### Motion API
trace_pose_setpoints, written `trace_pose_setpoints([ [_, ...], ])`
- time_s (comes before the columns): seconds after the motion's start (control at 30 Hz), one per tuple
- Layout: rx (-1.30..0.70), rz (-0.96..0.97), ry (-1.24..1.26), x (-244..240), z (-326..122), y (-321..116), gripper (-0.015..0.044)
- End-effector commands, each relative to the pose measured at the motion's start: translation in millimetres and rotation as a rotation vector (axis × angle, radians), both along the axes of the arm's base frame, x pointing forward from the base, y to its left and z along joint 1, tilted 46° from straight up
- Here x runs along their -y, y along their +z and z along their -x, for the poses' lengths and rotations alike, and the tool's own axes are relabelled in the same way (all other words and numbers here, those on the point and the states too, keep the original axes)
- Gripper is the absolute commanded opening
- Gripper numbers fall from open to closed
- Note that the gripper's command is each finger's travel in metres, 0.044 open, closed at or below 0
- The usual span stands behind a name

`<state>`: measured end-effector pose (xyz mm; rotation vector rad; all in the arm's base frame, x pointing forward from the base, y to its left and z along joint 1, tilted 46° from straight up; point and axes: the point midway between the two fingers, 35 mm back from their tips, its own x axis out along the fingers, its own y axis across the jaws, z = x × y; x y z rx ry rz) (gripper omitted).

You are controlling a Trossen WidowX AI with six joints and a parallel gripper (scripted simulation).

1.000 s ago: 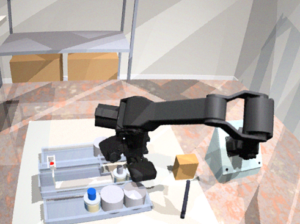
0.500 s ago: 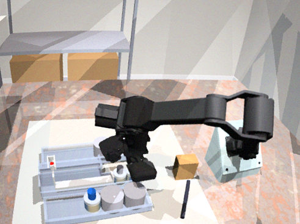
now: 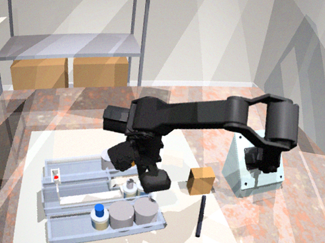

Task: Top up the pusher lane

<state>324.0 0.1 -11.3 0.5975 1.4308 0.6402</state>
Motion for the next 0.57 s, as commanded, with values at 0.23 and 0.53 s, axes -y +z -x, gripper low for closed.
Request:
trace_pose_setpoints([
  [0.23, 0.002, 0.007, 0.006, 5.7, 14.5, 2.6, 0.0274],
  [0.53, 0.0, 0.008, 0.005, 7.2, 45.8, 0.6, 0.0274],
])
